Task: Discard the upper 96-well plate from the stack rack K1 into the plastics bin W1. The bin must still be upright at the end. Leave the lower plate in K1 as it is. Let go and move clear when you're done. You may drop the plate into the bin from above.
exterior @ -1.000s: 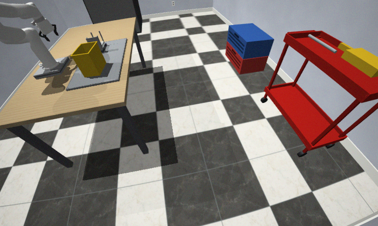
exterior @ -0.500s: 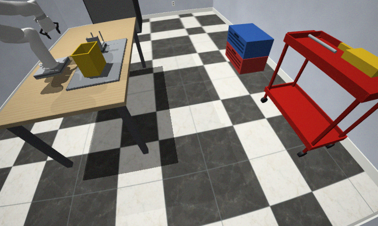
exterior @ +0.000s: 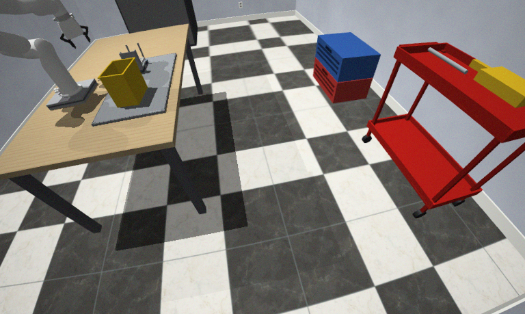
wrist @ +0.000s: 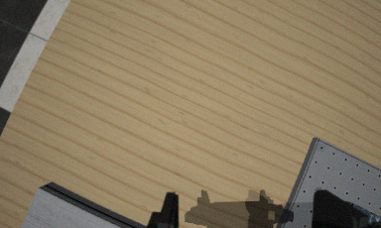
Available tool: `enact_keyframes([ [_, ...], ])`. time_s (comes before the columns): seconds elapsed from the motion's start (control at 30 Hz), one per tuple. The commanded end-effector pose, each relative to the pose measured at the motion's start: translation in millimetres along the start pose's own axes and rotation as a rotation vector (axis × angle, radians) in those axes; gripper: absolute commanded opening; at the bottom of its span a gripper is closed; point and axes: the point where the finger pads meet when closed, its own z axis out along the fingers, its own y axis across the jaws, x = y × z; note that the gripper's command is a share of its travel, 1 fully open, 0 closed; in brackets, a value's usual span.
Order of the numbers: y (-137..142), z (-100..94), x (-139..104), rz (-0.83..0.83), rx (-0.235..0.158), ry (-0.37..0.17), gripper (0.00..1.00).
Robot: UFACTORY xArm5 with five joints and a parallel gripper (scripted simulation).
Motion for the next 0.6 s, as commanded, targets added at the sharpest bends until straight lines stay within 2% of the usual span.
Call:
enact_keyframes([
  [0.0, 18, -7.0, -5, 0.100, -0.002, -0.009, 1.00],
  [0.1, 31, -11.4, -12, 0.199, -0.002, -0.018, 1.00],
  [0.43, 58, -20.2, -25, 0.346, -0.005, -0.031, 1.00],
  [0.57, 74, -25.3, -36, 0.479, -0.006, -0.041, 1.00],
])
